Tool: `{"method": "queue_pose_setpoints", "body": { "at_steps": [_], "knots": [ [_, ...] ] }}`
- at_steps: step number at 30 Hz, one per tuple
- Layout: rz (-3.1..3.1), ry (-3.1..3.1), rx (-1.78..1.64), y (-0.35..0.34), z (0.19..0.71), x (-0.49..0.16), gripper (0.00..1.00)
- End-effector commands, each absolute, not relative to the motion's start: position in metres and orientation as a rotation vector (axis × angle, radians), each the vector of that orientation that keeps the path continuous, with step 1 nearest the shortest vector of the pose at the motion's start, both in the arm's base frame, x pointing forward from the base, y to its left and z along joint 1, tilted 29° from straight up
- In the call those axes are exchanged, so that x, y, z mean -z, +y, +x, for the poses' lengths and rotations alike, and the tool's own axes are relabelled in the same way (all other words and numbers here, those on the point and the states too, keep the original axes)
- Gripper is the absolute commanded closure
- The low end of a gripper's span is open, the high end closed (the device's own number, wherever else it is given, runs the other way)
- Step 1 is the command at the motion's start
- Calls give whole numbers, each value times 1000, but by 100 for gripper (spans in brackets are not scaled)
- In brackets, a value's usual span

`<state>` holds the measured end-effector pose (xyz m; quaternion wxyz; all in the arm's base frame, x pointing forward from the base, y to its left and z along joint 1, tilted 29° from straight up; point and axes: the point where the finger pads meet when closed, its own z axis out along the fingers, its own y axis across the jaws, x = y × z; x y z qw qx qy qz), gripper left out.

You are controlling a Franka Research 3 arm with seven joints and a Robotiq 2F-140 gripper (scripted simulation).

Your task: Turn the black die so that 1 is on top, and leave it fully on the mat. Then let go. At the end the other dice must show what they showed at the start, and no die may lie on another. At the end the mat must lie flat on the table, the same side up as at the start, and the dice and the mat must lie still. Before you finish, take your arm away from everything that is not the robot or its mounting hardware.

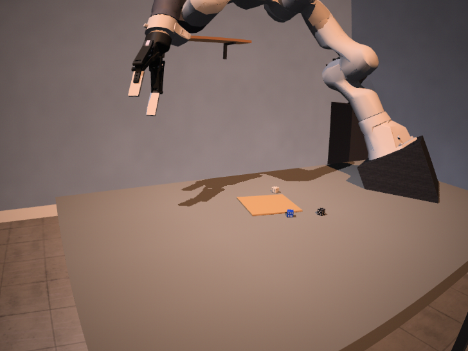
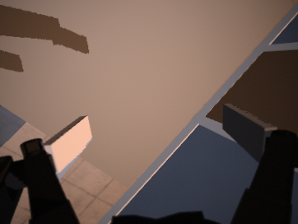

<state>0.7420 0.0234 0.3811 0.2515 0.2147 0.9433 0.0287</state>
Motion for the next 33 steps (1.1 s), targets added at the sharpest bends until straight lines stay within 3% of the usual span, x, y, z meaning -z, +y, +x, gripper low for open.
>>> {"method": "queue_pose_setpoints", "body": {
  "at_steps": [1, 21, 33],
  "knots": [
    [584, 2566, -78, 23, 742, -381, 0],
    [595, 2570, -71, 23, 736, -378, 0],
    [787, 2611, 121, 10, 598, -297, 0]
  ]
}}
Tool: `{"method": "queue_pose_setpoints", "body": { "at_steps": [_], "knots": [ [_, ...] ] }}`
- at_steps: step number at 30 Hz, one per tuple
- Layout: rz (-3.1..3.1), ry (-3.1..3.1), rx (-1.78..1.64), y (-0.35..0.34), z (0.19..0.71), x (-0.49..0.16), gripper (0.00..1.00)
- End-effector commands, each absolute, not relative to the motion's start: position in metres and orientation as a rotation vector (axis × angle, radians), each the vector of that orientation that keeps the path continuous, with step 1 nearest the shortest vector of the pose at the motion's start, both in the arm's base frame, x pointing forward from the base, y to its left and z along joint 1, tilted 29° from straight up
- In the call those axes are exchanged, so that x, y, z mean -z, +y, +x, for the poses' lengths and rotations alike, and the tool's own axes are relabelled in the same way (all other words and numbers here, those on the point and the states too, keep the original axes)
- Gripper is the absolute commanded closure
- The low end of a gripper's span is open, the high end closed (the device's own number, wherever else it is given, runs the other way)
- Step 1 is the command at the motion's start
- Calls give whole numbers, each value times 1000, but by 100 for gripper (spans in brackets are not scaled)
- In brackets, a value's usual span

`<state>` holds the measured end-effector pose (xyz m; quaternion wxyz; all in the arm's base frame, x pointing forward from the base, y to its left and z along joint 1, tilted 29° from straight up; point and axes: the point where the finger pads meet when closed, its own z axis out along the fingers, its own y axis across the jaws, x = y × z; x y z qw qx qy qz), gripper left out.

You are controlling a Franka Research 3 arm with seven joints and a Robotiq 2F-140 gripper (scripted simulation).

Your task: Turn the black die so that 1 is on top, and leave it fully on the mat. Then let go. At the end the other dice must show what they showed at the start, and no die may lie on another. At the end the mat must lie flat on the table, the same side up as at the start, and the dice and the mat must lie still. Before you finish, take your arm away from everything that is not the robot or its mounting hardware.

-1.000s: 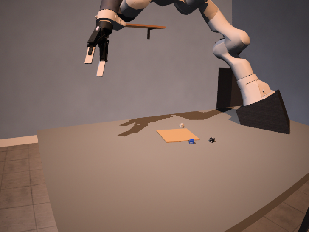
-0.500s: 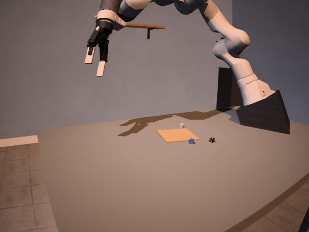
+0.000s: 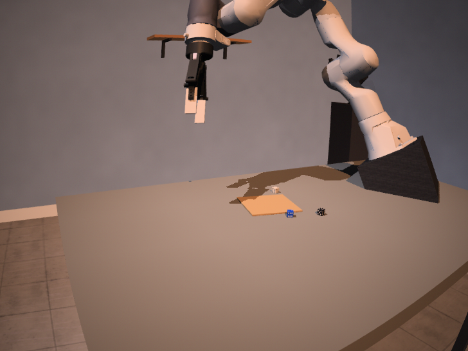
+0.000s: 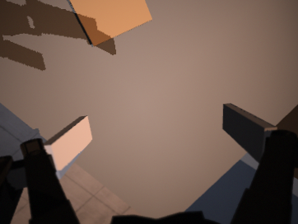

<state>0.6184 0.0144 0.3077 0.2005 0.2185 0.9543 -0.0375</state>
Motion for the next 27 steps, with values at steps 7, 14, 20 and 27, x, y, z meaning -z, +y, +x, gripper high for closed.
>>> {"method": "queue_pose_setpoints", "body": {
  "at_steps": [7, 14, 20, 27],
  "knots": [
    [874, 2596, 273, -6, 498, -238, 0],
    [921, 2561, 396, -25, 416, -188, 0],
    [931, 2549, 427, -31, 396, -176, 0],
    [931, 2549, 428, -31, 395, -175, 0]
  ]
}}
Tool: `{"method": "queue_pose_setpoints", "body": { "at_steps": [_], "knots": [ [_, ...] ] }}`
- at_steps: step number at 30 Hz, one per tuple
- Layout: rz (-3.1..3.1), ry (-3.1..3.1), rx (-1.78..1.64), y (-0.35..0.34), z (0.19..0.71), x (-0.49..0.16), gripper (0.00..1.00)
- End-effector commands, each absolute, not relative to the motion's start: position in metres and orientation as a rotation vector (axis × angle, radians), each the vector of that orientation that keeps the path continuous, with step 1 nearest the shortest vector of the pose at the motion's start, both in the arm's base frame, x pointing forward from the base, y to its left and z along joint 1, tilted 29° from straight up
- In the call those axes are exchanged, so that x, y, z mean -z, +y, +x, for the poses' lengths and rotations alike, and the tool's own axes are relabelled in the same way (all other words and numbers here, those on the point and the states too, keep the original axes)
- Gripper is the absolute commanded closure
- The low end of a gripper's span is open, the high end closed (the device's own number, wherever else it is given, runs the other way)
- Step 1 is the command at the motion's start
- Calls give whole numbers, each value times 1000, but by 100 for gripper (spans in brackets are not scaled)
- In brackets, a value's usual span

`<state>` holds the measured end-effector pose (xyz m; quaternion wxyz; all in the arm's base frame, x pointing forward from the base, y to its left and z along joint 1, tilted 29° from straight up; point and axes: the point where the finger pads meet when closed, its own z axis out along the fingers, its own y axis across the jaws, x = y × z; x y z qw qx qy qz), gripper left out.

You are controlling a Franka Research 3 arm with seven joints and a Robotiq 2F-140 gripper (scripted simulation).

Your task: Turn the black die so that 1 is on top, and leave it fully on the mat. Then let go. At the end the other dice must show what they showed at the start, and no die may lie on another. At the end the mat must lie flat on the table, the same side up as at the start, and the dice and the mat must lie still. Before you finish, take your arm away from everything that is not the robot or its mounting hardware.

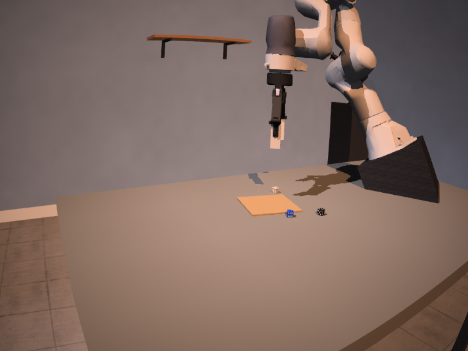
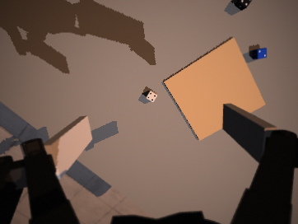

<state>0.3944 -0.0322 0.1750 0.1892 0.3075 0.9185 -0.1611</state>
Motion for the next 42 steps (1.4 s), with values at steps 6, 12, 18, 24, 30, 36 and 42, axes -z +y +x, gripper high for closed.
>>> {"method": "queue_pose_setpoints", "body": {
  "at_steps": [6, 12, 18, 24, 30, 36, 42],
  "knots": [
    [931, 2549, 428, -31, 395, -175, 0],
    [931, 2549, 428, -31, 395, -175, 0],
    [931, 2549, 428, -31, 395, -175, 0],
    [931, 2549, 428, -31, 395, -175, 0],
    [931, 2549, 428, -31, 396, -175, 0],
    [931, 2549, 428, -37, 399, -162, 0],
    [931, 2549, 428, -47, 405, -142, 0]
  ]
}}
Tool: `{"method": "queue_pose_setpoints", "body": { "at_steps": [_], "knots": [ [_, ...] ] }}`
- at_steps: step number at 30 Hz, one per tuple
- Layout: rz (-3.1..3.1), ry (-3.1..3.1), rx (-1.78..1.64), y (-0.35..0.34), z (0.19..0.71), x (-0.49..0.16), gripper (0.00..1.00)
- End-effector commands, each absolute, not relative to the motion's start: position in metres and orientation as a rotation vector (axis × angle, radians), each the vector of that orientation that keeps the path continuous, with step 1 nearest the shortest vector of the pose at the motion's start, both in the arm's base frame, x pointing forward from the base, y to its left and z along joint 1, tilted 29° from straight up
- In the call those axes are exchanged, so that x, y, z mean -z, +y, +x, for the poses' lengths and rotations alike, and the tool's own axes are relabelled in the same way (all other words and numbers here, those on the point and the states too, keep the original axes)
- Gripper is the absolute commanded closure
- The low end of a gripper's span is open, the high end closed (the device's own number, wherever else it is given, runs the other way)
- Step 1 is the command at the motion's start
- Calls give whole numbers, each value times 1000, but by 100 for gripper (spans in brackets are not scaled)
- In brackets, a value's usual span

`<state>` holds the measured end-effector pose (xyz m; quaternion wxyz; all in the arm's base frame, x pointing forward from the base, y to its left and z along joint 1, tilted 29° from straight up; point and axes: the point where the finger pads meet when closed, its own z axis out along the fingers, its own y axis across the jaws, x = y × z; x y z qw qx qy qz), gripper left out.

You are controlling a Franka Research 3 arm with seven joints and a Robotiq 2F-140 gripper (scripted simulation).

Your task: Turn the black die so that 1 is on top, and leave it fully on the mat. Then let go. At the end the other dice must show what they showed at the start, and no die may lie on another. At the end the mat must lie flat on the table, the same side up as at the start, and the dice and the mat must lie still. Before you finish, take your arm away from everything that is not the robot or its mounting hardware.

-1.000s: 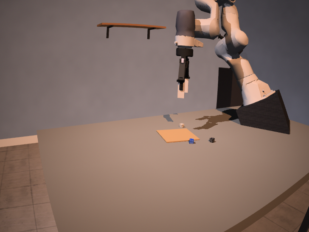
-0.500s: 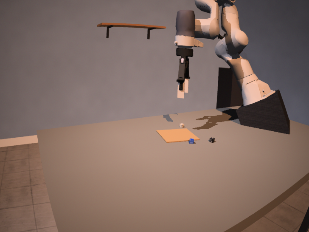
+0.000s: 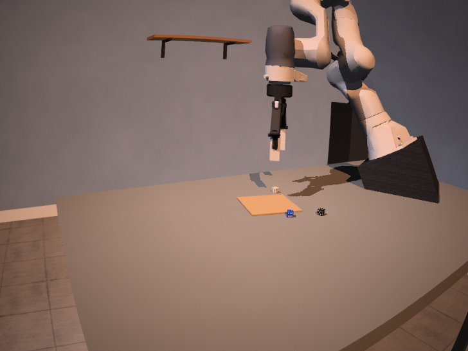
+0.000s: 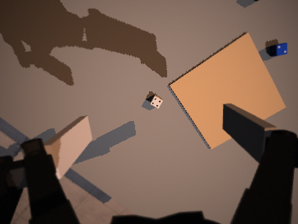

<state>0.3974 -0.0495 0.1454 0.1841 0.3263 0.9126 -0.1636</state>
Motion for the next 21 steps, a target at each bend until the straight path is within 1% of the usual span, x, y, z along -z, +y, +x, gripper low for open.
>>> {"method": "queue_pose_setpoints", "body": {
  "at_steps": [1, 21],
  "knots": [
    [931, 2549, 428, -49, 407, -136, 0],
    [931, 2549, 428, -67, 418, -98, 0]
  ]
}}
